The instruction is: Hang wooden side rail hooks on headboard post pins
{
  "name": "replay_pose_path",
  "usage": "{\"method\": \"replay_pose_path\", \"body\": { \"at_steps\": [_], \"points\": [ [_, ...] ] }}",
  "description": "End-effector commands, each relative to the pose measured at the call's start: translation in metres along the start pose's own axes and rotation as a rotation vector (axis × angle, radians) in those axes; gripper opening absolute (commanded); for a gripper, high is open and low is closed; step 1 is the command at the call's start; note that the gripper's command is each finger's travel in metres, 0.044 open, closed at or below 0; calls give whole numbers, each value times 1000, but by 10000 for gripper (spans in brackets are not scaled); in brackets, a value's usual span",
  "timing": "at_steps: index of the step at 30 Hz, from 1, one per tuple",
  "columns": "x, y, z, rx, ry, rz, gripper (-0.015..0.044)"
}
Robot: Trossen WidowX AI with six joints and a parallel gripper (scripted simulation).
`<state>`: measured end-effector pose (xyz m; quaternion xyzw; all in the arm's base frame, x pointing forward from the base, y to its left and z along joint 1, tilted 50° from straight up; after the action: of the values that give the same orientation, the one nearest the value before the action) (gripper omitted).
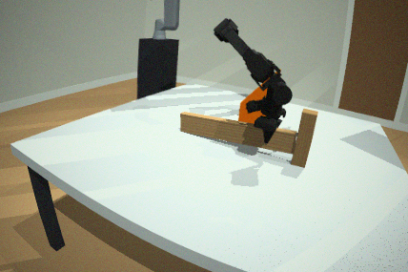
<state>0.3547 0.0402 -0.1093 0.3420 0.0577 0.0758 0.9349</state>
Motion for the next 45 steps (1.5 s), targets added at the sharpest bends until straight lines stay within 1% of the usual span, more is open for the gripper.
{"method": "replay_pose_path", "body": {
  "at_steps": [1, 45],
  "points": [
    [1, 1, -2, 4, 1, 7, 0],
    [1, -6, -2, 4, 1, 7, 0]
  ]
}}
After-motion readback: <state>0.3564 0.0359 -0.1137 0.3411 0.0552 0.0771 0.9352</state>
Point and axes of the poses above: the point midway between the two fingers, 35 mm back from their tips, its own y axis back along the fingers, its own x axis across the jaws, z = x × y, the point moved 4 cm from there along y, back along the fingers, and after that the axes turned 10 degrees about y, right-handed, at the moved point
